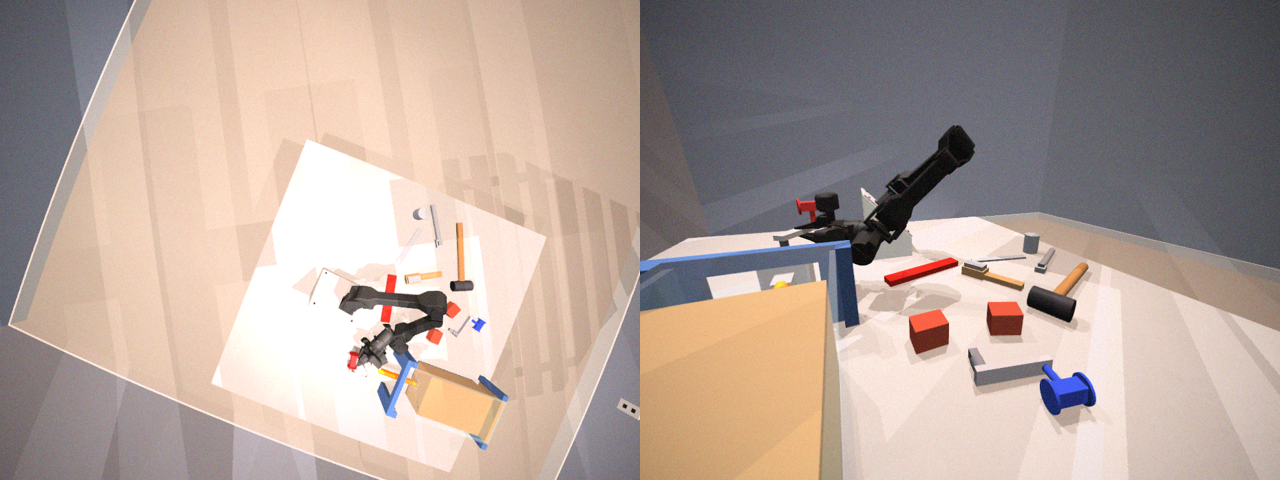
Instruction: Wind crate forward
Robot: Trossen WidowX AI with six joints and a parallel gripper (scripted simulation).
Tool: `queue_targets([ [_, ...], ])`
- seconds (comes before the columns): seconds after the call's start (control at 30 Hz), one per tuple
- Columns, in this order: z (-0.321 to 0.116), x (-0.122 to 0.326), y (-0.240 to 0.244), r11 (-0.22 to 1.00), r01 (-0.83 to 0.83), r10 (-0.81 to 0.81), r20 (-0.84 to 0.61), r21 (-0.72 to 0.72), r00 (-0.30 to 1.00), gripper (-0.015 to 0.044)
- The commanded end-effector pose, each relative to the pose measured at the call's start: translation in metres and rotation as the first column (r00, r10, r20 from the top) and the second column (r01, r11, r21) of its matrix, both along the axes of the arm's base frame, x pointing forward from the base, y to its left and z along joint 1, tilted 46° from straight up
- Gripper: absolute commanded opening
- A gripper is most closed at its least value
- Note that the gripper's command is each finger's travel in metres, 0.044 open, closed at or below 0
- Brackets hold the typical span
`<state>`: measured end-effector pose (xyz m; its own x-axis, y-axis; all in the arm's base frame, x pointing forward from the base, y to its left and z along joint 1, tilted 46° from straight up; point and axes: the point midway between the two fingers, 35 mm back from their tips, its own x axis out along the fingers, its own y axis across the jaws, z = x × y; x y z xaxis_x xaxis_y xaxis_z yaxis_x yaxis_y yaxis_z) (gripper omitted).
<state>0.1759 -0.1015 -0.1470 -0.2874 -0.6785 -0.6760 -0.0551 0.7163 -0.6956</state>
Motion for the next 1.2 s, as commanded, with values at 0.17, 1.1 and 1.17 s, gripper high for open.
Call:
queue_targets([
  [0.17, -0.0025, -0.0001, 0.0013, 1.0, 0.003, -0.003, 0.003, -0.006, 1.0, 0.0],
  [1.1, -0.0036, -0.0004, 0.0021, 1.0, 0.001, -0.001, -0.001, 0.001, 1.0, 0.024],
  [1.17, -0.0036, -0.0004, 0.0021, 1.0, 0.001, -0.001, -0.001, 0.001, 1.0, 0.024],
])
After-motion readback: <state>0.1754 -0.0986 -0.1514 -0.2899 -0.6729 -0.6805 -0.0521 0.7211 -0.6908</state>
